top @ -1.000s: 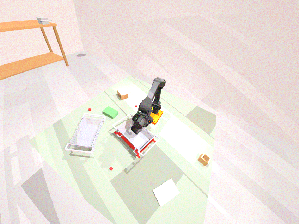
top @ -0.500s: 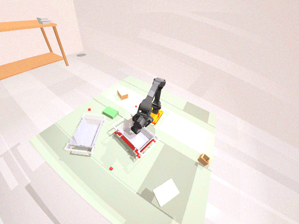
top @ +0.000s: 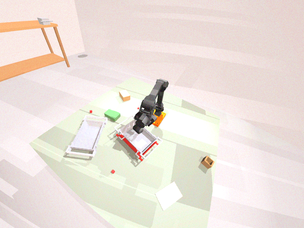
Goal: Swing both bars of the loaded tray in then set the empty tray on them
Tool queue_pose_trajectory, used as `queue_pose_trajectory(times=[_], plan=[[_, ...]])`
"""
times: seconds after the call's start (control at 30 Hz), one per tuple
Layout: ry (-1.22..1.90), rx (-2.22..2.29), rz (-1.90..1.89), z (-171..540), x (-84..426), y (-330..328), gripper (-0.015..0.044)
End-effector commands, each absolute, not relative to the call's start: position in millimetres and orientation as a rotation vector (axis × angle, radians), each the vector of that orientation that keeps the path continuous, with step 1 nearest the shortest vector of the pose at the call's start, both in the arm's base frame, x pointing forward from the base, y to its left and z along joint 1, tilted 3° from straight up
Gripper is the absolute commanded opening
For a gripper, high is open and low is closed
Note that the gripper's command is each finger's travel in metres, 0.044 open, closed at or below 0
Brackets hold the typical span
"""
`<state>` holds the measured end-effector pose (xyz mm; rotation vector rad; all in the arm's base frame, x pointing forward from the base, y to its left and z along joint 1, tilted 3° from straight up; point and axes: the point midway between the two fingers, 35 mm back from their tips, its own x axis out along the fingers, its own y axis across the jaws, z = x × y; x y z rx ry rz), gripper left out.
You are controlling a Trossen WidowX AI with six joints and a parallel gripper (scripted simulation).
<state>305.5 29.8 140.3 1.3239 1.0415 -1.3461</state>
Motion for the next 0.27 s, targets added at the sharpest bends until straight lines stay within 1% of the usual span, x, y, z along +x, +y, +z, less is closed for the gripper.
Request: queue_pose_trajectory(times=[0.0, 0.23], plan=[[1.040, 1.329, -1.345, 162.5, 305.4, 31.7, 0.0440], [1.042, 1.330, -1.346, 197.7, 300.0, 33.1, 0.0440]])
